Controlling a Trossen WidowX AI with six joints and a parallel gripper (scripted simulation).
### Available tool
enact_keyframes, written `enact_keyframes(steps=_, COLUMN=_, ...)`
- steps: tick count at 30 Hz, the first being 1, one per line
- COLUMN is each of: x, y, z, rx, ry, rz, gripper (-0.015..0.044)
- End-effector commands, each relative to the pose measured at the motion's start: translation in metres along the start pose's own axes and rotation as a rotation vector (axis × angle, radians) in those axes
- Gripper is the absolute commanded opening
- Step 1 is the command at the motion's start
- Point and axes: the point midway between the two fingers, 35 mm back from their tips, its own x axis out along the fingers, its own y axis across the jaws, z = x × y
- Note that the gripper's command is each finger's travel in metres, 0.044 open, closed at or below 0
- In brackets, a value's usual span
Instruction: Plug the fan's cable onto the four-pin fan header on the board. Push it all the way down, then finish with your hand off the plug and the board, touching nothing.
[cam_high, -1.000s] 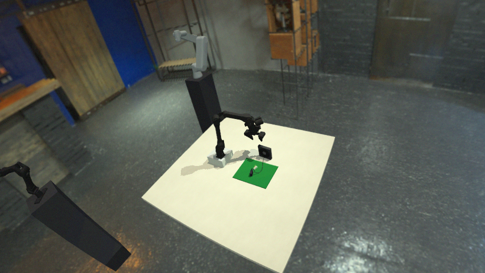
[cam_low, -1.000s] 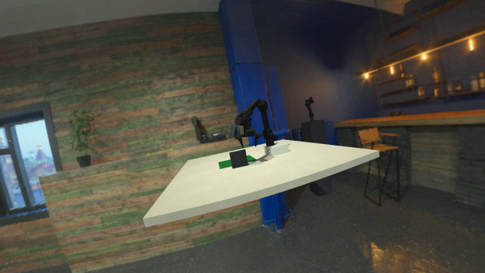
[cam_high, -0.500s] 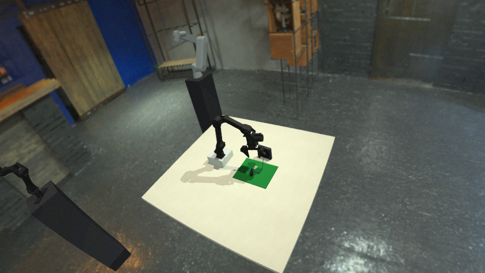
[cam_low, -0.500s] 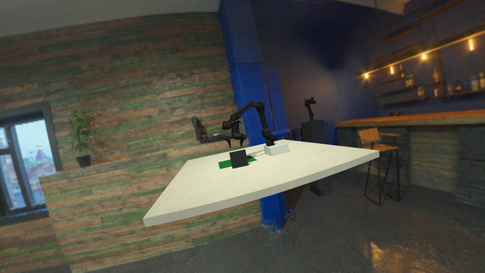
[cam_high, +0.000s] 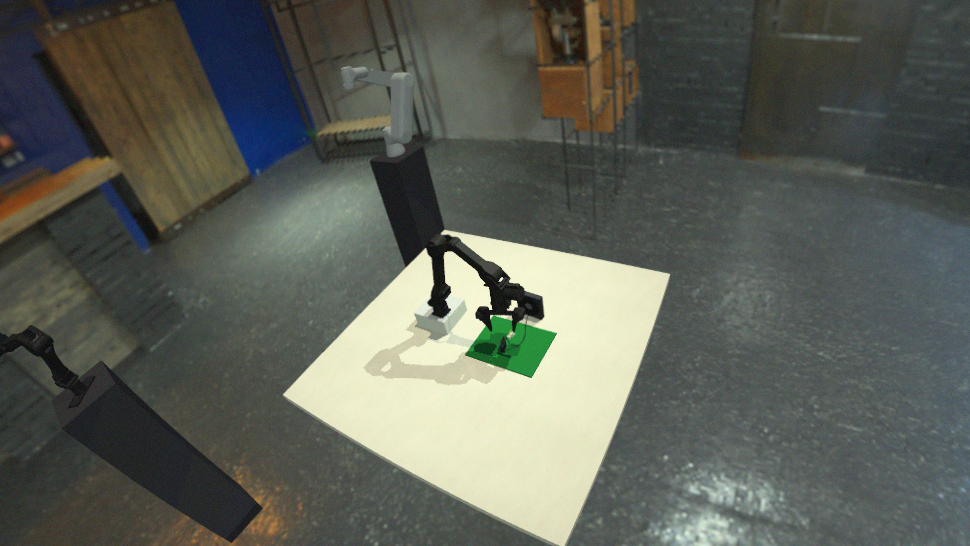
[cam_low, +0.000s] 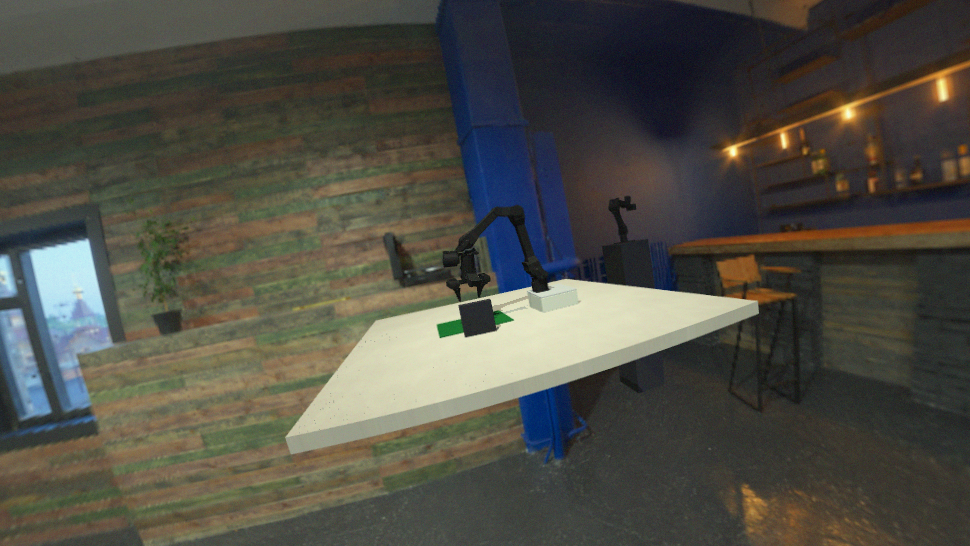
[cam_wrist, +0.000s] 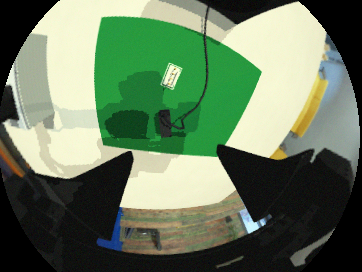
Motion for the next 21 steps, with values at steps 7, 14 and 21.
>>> enact_keyframes(steps=7, x=0.037, y=0.008, z=0.010, rx=-0.010, ry=-0.005, rz=0.030, gripper=0.0440)
enact_keyframes(steps=14, x=0.048, y=0.008, z=0.013, rx=-0.010, ry=-0.005, rz=0.030, gripper=0.0440)
enact_keyframes(steps=21, x=0.059, y=0.009, z=0.016, rx=-0.010, ry=-0.005, rz=0.030, gripper=0.0440)
